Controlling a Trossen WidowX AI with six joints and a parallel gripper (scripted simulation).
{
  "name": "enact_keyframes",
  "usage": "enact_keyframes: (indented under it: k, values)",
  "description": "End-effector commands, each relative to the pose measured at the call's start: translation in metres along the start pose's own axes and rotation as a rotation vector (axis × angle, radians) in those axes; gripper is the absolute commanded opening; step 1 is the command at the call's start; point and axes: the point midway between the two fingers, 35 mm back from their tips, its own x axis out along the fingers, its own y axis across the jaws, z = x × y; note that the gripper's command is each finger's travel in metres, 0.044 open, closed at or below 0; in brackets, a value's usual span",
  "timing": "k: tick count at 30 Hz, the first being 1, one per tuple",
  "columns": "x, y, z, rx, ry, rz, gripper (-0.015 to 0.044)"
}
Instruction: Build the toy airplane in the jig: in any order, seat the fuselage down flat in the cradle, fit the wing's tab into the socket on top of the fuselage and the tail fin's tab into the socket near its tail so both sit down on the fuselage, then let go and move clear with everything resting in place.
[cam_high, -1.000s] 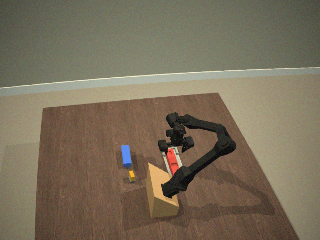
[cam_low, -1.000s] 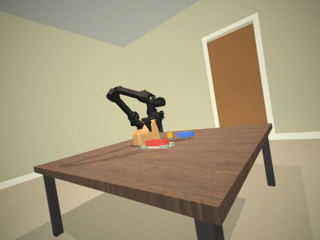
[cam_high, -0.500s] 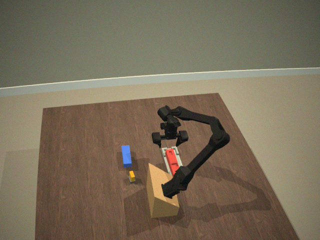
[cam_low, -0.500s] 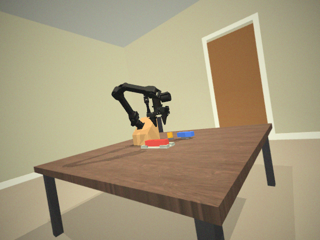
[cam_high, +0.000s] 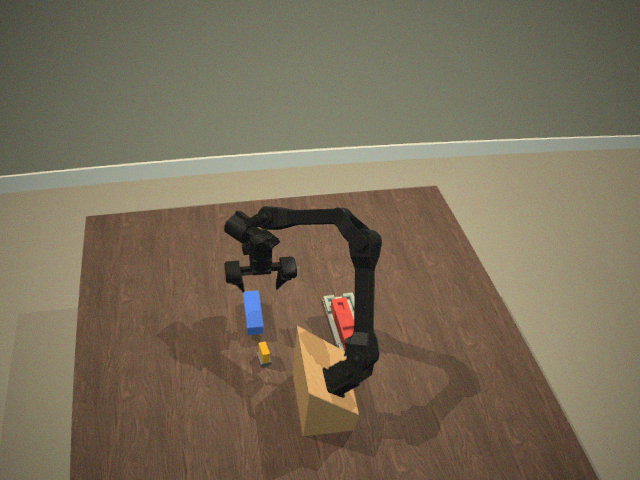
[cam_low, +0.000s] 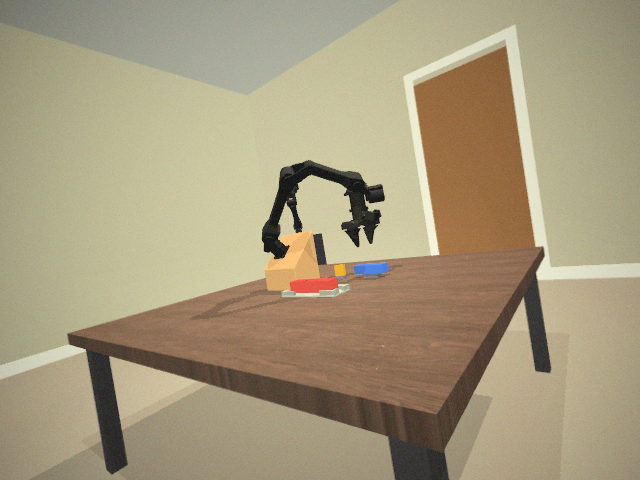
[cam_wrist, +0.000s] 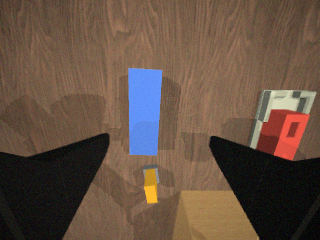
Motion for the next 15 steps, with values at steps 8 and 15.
enact_keyframes:
  k: [8, 15]
  values:
    - [0.014, 0.021, -0.002, 0.010, 0.003, -0.003, 0.0440]
    - [0.048, 0.020, -0.003, 0.010, 0.003, -0.005, 0.0440]
